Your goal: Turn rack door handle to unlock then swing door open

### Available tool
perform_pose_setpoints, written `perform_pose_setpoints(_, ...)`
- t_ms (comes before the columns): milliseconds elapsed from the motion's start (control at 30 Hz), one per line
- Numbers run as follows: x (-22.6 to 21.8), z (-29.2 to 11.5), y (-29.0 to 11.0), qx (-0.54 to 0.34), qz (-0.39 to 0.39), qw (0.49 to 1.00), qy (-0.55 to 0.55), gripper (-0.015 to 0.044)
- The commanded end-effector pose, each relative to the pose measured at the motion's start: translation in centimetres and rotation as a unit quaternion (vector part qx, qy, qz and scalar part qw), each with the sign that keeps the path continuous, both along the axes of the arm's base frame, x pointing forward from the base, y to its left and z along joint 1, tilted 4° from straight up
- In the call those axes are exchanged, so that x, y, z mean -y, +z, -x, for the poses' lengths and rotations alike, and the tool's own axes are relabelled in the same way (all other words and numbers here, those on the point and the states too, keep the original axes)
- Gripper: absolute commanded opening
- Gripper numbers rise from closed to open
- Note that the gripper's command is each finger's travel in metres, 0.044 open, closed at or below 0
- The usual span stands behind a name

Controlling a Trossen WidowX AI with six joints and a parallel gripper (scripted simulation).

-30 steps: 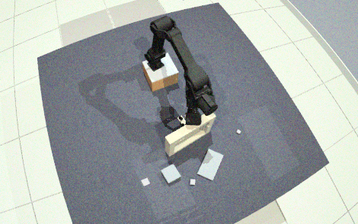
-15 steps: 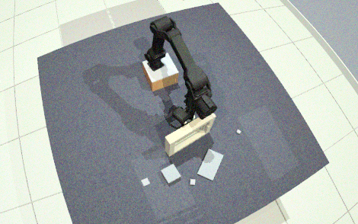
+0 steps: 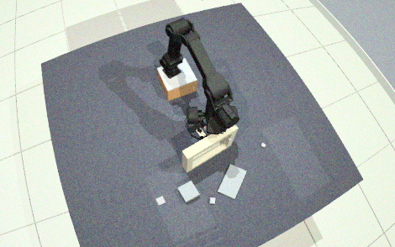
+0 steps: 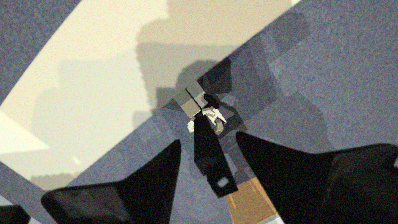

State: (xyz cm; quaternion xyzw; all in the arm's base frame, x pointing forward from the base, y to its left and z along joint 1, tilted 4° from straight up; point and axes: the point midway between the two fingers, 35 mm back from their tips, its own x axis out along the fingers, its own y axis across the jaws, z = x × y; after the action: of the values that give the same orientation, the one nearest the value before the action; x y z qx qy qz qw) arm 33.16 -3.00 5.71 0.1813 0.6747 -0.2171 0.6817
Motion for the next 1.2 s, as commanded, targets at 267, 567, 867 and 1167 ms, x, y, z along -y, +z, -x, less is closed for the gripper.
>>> perform_pose_setpoints(267, 0.05, -0.04, 0.0, 0.015, 0.002, 0.962, -0.273, 0.0284)
perform_pose_setpoints(567, 0.05, -0.03, -0.01, 0.026, 0.003, 0.878, -0.479, 0.0284)
perform_pose_setpoints(867, 0.05, -0.03, -0.01, 0.031, 0.004, 0.819, -0.573, 0.0284)
perform_pose_setpoints(1167, 0.05, -0.03, -0.01, 0.031, 0.004, 0.819, -0.573, 0.0244)
